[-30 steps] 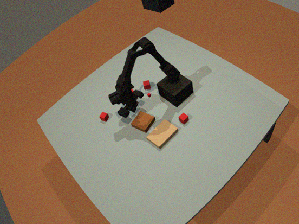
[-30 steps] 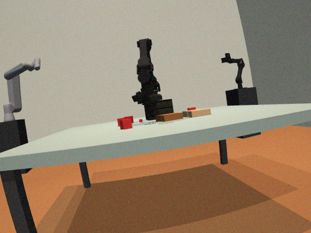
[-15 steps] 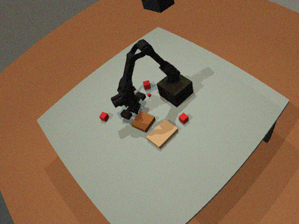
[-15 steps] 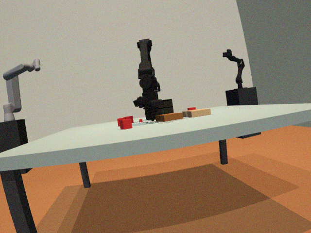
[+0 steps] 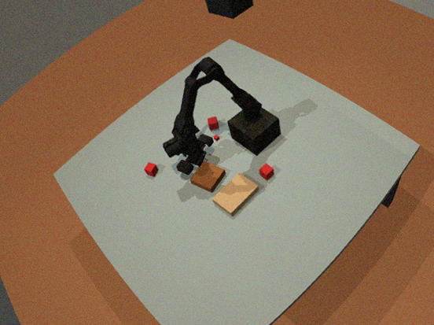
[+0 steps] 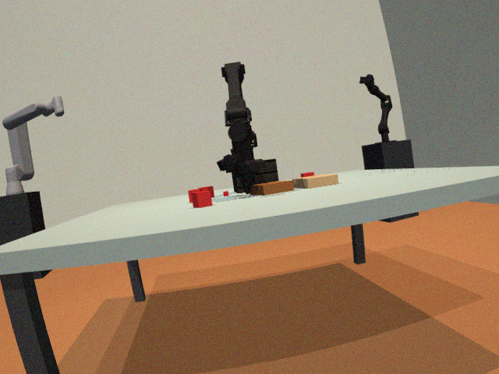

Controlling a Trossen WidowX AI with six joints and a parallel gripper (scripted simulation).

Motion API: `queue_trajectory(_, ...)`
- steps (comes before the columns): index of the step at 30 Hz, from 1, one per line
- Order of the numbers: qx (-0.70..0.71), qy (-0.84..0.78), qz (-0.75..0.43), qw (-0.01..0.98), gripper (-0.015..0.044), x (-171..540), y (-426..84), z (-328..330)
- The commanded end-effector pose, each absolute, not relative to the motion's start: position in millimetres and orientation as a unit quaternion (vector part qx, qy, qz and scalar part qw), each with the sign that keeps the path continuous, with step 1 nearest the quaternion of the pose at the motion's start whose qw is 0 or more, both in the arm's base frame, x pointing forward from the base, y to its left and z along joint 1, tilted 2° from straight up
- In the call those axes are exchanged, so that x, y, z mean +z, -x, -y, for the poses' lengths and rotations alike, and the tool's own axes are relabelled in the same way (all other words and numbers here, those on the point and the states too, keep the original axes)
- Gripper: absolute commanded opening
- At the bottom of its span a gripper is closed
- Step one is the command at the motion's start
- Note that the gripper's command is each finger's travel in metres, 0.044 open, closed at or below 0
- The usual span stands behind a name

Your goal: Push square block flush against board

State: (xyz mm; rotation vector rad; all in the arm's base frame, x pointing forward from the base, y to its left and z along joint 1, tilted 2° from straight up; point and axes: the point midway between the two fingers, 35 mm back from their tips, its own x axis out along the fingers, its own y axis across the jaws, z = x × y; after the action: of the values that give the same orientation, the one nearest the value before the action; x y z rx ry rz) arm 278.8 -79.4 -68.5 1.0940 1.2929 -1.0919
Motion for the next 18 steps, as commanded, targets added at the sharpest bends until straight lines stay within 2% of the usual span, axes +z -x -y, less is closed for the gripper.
queue_trajectory(1,-0.459,-0.459,-0.542,0.534,0.0,-69.0,-278.1,75.9)
queue_trajectory(18,-0.459,-0.459,-0.543,0.533,0.0,-68.9,-277.3,64.2)
